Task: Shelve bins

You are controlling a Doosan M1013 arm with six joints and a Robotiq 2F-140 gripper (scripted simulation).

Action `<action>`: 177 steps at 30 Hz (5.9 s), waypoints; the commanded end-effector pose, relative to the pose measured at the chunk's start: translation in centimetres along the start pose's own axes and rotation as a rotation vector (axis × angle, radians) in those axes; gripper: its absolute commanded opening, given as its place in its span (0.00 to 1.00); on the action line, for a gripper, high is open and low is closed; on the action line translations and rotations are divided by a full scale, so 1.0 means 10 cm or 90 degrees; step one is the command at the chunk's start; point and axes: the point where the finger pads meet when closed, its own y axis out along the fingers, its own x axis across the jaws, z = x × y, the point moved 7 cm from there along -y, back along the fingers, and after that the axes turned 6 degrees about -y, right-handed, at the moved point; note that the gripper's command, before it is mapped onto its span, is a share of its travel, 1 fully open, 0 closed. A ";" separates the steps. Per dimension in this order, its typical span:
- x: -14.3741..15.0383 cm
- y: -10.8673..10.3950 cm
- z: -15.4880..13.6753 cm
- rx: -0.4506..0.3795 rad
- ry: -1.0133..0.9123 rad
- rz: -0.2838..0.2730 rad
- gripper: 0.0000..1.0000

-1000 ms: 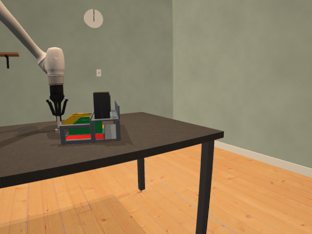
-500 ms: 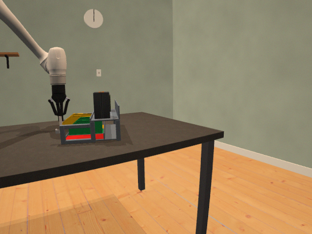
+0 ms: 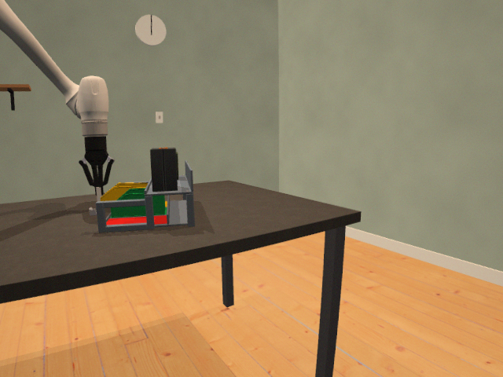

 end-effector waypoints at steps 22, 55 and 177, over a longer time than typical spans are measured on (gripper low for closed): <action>0.00 0.00 0.00 0.000 0.000 0.000 0.10; -0.08 0.00 0.01 0.000 0.000 0.000 0.10; -0.62 0.00 0.07 0.000 0.000 0.000 0.10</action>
